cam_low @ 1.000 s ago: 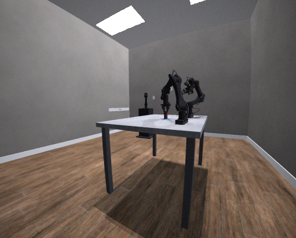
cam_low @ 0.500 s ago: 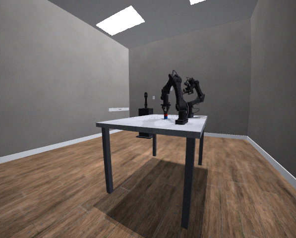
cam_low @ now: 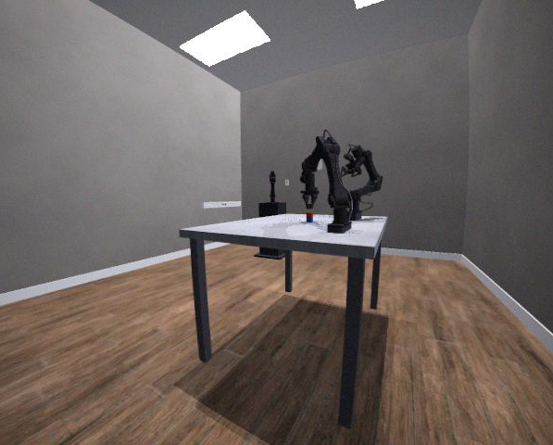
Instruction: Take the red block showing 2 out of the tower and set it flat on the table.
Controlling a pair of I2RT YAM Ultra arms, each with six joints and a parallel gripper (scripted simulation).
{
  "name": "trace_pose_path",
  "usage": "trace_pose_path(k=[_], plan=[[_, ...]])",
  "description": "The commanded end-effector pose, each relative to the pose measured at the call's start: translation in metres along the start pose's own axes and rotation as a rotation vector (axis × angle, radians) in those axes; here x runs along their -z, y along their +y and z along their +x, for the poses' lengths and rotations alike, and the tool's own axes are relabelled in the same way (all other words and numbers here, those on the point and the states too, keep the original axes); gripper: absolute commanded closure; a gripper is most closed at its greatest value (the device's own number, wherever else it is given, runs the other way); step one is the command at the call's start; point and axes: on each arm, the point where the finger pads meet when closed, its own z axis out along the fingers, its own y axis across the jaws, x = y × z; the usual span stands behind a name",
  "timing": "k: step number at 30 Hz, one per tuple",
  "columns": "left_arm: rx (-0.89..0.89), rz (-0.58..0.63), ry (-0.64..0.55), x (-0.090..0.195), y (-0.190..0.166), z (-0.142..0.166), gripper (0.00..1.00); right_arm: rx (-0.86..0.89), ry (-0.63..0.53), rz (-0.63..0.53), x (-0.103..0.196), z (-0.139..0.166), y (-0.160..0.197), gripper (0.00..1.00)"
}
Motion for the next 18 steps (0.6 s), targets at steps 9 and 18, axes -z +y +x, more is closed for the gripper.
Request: trace_pose_path(k=[9, 18], plan=[[0.002, 0.011, -0.012, 0.022, -0.051, 0.055, 0.73, -0.001, -0.006, -0.019, -0.012, -0.015, 0.004, 0.45], [0.003, 0.017, -0.006, 0.028, -0.090, 0.097, 0.73, 0.053, 0.065, 0.000, -0.078, -0.082, -0.004, 0.45]])
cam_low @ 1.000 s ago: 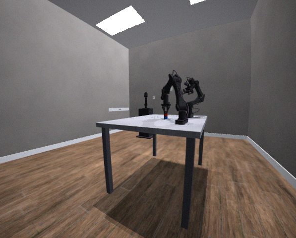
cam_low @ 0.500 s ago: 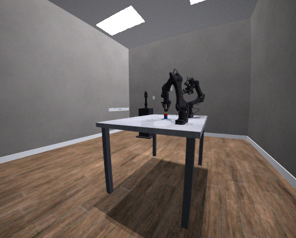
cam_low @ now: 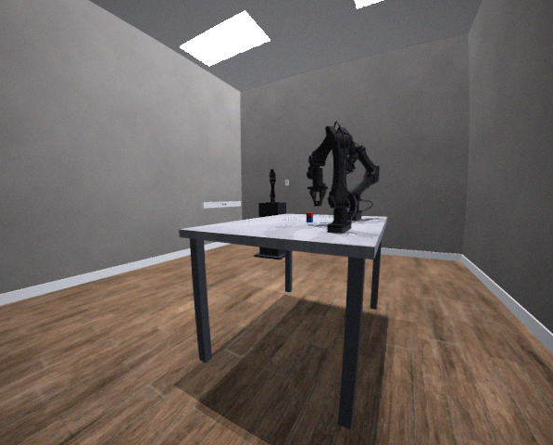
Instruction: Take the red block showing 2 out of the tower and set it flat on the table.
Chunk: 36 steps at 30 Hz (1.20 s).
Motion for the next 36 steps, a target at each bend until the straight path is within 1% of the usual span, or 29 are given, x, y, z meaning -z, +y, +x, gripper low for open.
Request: trace_pose_path(k=[1, 3, 7, 9, 12, 14, 19, 23, 24, 26, 28, 30, 34, 36], plan=[[0.005, -0.001, -0.025, 0.010, -0.013, 0.013, 0.73, 0.050, 0.001, 0.007, -0.038, -0.044, -0.011, 0.45], [0.012, -0.005, -0.013, 0.010, -0.016, 0.020, 0.73, 0.071, 0.030, 0.007, -0.057, -0.058, -0.017, 0.45], [0.007, -0.006, -0.008, 0.011, -0.023, 0.024, 0.73, 0.082, 0.106, 0.035, -0.101, -0.073, -0.044, 0.45], [0.007, -0.006, -0.008, 0.011, -0.023, 0.024, 0.73, 0.082, 0.106, 0.035, -0.101, -0.073, -0.044, 0.45], [0.002, -0.007, -0.008, 0.011, -0.025, 0.025, 0.73, 0.104, 0.204, 0.015, -0.149, -0.071, -0.063, 0.45], [0.001, -0.007, -0.008, 0.011, -0.025, 0.026, 0.73, 0.131, 0.232, 0.002, -0.170, -0.070, -0.073, 0.45], [0.000, -0.009, -0.010, 0.012, -0.026, 0.026, 0.73, 0.222, 0.341, -0.095, -0.236, -0.050, -0.081, 0.45], [0.000, -0.022, -0.024, 0.015, -0.023, 0.022, 0.73, 0.297, 0.431, -0.203, -0.288, -0.020, -0.072, 0.45], [-0.001, -0.022, -0.024, 0.015, -0.023, 0.022, 0.73, 0.317, 0.442, -0.227, -0.296, -0.014, -0.068, 0.45], [-0.001, -0.022, -0.024, 0.015, -0.023, 0.022, 0.73, 0.317, 0.442, -0.227, -0.296, -0.014, -0.068, 0.45], [-0.001, -0.022, -0.024, 0.015, -0.023, 0.022, 0.73, 0.337, 0.467, -0.267, -0.309, -0.001, -0.059, 0.45], [-0.001, -0.022, -0.024, 0.015, -0.023, 0.022, 0.73, 0.358, 0.471, -0.290, -0.313, 0.002, -0.049, 0.45], [-0.001, -0.022, -0.024, 0.015, -0.023, 0.022, 0.73, 0.380, 0.491, -0.320, -0.313, 0.009, -0.036, 0.45], [-0.001, -0.022, -0.024, 0.015, -0.023, 0.022, 0.73, 0.376, 0.494, -0.310, -0.313, 0.009, -0.037, 0.45]])
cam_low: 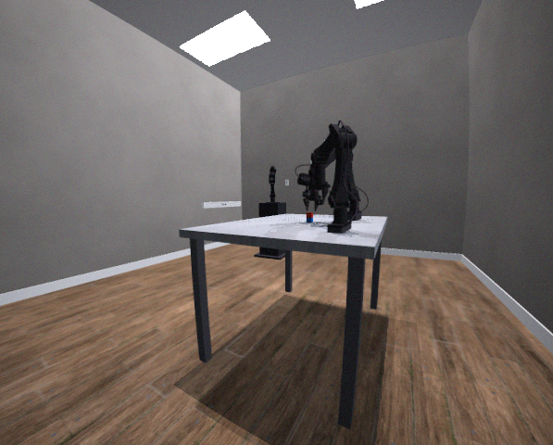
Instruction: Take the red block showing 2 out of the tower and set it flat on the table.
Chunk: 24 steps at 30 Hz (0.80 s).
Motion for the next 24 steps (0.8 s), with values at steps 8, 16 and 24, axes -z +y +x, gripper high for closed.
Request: trace_pose_path(k=[8, 16, 24], plan=[[-0.005, -0.024, -0.027, 0.015, -0.001, -0.002, 0.73, 0.036, -0.053, 0.017, 0.005, -0.018, -0.008, 0.45], [-0.006, -0.028, -0.031, 0.015, -0.001, -0.003, 0.73, 0.028, -0.048, 0.022, -0.007, -0.027, -0.012, 0.45], [-0.001, -0.019, -0.021, 0.010, 0.000, -0.001, 0.73, 0.025, -0.040, 0.015, -0.019, -0.023, -0.009, 0.45]])
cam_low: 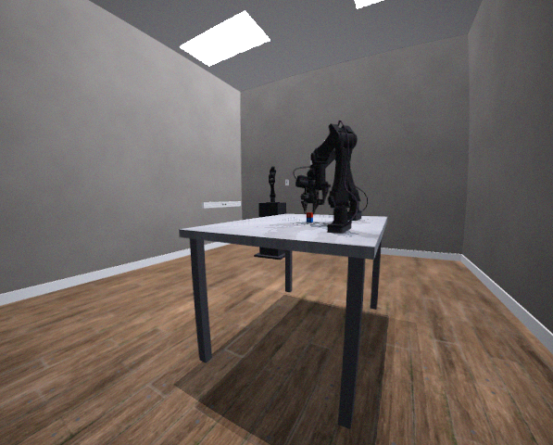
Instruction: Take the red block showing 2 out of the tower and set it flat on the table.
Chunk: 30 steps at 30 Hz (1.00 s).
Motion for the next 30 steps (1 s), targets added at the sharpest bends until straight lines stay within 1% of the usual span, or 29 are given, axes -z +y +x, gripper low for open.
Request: trace_pose_path(k=[1, 7, 18, 19, 21, 22, 24, 30], plan=[[-0.004, -0.031, -0.034, 0.010, 0.003, -0.004, 0.73, 0.003, -0.026, 0.014, -0.001, -0.010, -0.003, 0.45], [-0.004, -0.031, -0.034, 0.010, 0.003, -0.004, 0.73, 0.001, -0.020, 0.009, -0.011, -0.008, -0.001, 0.45], [-0.004, -0.031, -0.034, 0.010, 0.003, -0.004, 0.73, 0.000, -0.016, 0.005, -0.010, -0.007, 0.000, 0.45], [-0.004, -0.031, -0.034, 0.010, 0.003, -0.004, 0.73, 0.000, -0.016, 0.005, -0.010, -0.007, 0.000, 0.53], [-0.004, -0.031, -0.034, 0.010, 0.003, -0.004, 0.73, 0.000, -0.016, 0.005, -0.010, -0.007, 0.000, 0.53], [-0.004, -0.031, -0.034, 0.010, 0.003, -0.004, 0.73, 0.000, -0.016, 0.005, -0.010, -0.007, 0.000, 0.57], [-0.004, -0.031, -0.034, 0.010, 0.003, -0.004, 0.73, 0.000, -0.016, 0.005, -0.010, -0.007, 0.000, 0.57], [-0.004, -0.031, -0.034, 0.010, 0.003, -0.004, 0.73, 0.003, -0.023, 0.013, -0.007, -0.008, -0.004, 0.66]])
